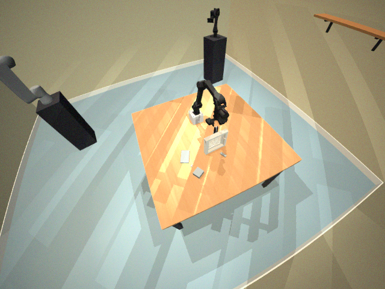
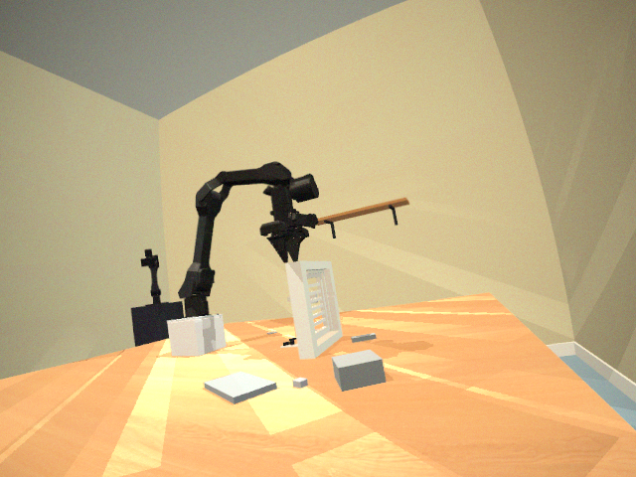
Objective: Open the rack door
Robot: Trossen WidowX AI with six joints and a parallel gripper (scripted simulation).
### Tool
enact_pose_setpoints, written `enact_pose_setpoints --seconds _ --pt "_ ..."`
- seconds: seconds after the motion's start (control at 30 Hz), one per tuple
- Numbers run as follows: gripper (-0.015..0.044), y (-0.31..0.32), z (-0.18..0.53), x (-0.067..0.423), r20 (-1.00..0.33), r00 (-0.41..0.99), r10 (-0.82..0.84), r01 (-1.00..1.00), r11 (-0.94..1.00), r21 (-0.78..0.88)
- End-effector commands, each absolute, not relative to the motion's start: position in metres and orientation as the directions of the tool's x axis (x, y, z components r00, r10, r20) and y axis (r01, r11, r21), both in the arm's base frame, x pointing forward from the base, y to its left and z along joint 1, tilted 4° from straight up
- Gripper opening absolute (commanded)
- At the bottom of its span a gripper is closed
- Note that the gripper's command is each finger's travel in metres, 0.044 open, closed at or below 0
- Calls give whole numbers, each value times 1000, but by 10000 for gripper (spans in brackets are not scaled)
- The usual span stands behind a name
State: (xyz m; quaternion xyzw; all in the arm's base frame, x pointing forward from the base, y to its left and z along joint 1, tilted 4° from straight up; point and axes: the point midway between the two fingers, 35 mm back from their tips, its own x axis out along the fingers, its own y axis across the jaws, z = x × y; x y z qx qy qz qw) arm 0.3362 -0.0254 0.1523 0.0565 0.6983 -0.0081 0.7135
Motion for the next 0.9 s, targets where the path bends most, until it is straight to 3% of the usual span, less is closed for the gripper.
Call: enact_pose_setpoints --seconds 0.0,0.87 --pt "286 -25 146 337 -997 18 72 96 993 73" --pt "286 -22 103 338 -997 18 72 96 993 74"
